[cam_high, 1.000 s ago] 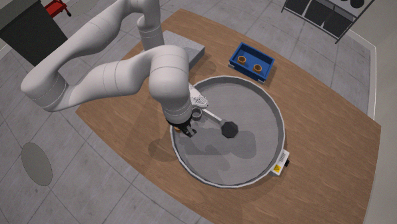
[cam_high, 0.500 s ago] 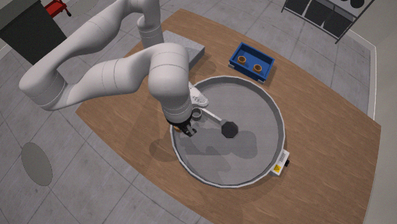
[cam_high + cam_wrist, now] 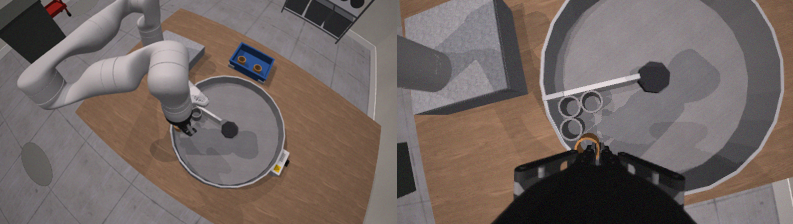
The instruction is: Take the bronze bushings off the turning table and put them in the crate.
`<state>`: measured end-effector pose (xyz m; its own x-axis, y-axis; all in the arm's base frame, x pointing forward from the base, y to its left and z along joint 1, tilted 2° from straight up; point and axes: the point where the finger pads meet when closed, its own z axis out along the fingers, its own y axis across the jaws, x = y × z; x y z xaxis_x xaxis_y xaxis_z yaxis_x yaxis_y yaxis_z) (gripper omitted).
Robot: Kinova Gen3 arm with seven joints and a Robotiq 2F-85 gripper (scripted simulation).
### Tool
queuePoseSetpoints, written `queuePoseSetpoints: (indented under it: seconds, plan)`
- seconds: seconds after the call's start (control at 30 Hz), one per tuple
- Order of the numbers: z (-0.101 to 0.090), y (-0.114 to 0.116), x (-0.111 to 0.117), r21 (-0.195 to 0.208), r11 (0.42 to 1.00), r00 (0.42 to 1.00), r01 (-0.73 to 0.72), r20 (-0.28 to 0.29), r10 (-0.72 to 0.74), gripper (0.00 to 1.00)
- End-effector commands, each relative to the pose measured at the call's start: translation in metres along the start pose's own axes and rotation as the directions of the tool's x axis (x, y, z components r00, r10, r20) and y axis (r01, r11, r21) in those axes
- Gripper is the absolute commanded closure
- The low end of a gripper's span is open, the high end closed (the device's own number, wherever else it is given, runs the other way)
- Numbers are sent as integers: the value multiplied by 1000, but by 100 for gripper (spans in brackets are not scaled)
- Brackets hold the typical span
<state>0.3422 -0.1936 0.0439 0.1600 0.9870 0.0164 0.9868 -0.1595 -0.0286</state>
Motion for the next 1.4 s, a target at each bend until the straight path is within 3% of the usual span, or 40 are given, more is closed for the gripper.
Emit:
queuePoseSetpoints:
  seconds: [0.0,1.37]
  plan:
    - [-3,0,0,0,1000,1000,1,1,-1,100]
    - [-19,1,0,-2,1000,1000,-3,5,3,100]
